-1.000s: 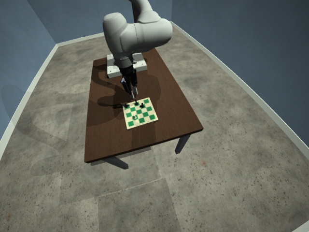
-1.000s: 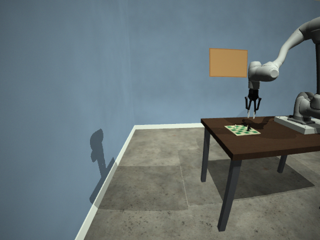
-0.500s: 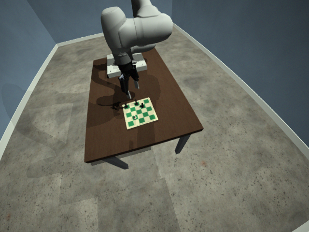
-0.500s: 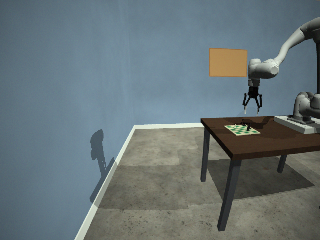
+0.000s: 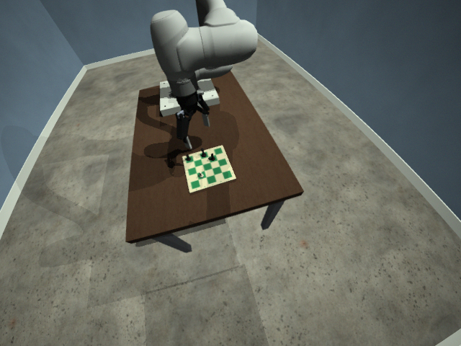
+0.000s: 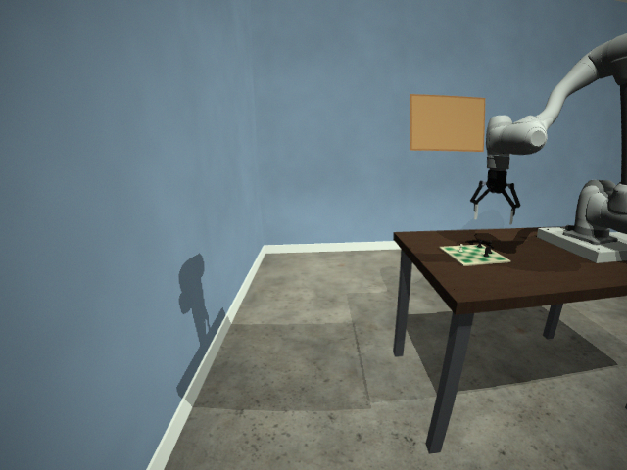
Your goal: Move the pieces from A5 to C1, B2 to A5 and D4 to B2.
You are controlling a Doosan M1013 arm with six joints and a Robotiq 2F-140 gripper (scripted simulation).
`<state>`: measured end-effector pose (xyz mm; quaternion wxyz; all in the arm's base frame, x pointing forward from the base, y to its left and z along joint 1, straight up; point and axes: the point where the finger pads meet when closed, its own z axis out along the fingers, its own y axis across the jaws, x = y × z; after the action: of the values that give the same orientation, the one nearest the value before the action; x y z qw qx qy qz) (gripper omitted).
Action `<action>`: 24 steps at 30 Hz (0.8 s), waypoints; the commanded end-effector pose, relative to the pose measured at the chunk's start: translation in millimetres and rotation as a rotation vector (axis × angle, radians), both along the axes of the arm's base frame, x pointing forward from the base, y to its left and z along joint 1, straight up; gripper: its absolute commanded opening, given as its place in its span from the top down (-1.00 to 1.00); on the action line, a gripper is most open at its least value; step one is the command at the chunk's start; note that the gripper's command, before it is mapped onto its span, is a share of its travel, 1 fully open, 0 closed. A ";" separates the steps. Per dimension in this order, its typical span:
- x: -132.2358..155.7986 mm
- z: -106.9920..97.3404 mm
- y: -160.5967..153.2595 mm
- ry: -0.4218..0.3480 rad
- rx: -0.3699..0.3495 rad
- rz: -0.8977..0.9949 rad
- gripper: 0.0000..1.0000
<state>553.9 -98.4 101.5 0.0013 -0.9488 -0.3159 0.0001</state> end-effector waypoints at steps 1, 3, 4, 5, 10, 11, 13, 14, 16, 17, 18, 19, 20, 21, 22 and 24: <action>0.5 0.0 0.4 0.000 0.000 0.004 -1.00; 9.3 -2.3 6.3 0.000 0.000 0.078 -1.00; 17.6 -4.5 12.1 0.000 0.000 0.147 -1.00; 26.6 -7.0 18.8 -0.001 0.000 0.224 -1.00; 43.6 -12.3 32.3 -0.001 0.000 0.370 0.53; 43.6 -12.3 32.3 -0.001 0.000 0.370 0.53; 43.6 -12.3 32.3 -0.001 0.000 0.370 0.53; 43.6 -12.3 32.3 -0.001 0.000 0.370 0.53; 43.6 -12.3 32.3 -0.001 0.000 0.370 0.53; 43.6 -12.3 32.3 -0.001 0.000 0.370 0.53; 43.6 -12.3 32.3 -0.001 0.000 0.370 0.53; 43.6 -12.3 32.3 -0.001 0.000 0.370 0.53; 43.6 -12.3 32.3 -0.001 0.000 0.370 0.53; 43.6 -12.3 32.3 -0.001 0.000 0.370 0.53; 43.6 -12.3 32.3 -0.001 0.000 0.370 0.53; 43.6 -12.3 32.3 -0.001 0.000 0.370 0.53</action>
<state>597.6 -66.0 89.1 0.0012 -0.8744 -0.4852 -0.0001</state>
